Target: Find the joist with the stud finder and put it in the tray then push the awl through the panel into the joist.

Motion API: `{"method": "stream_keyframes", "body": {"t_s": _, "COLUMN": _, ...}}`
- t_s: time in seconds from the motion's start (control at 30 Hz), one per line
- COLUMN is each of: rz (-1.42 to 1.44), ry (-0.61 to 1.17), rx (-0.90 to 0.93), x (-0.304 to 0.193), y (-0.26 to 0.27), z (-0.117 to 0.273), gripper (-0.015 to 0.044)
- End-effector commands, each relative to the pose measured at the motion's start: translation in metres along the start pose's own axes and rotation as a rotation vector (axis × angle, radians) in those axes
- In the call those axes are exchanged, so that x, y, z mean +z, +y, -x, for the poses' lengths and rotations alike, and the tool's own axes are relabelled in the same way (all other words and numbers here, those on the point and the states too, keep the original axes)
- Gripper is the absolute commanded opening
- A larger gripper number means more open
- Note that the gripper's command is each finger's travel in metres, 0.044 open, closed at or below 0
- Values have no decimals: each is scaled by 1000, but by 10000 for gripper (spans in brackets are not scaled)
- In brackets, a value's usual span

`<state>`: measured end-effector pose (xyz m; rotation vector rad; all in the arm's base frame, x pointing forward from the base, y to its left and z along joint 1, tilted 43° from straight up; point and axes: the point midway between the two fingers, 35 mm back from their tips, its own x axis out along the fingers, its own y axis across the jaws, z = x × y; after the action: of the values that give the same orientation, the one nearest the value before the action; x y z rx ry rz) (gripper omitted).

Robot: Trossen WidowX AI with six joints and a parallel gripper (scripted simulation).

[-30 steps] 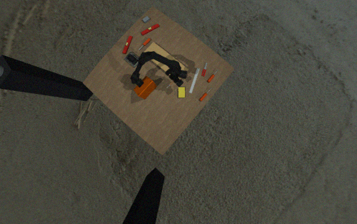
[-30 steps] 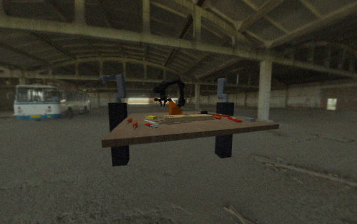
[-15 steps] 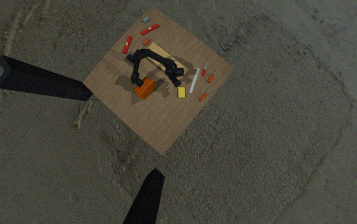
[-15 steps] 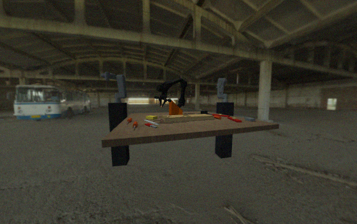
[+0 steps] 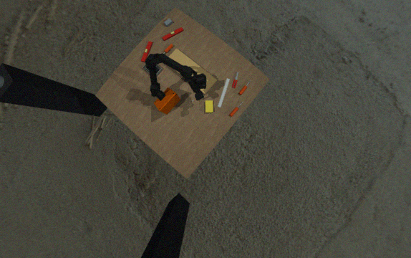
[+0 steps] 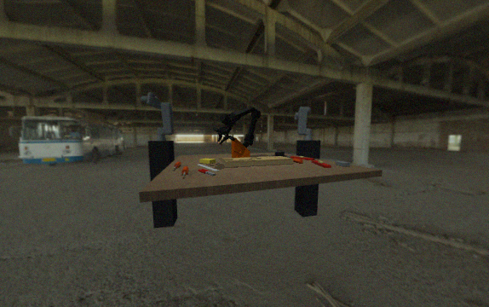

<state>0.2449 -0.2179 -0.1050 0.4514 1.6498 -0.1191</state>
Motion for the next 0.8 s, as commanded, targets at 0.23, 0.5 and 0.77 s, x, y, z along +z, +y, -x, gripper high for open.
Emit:
{"method": "stream_keyframes", "body": {"t_s": 0.23, "rz": -198, "ry": -139, "rx": -173, "x": -7, "y": -13, "z": 18, "gripper": 0}}
{"method": "stream_keyframes", "body": {"t_s": 0.5, "rz": -355, "ry": -258, "rx": -276, "x": -15, "y": -20, "z": 30, "gripper": 0}}
{"method": "stream_keyframes", "body": {"t_s": 0.77, "rz": -519, "ry": -396, "rx": -359, "x": -26, "y": -27, "z": 44, "gripper": 0}}
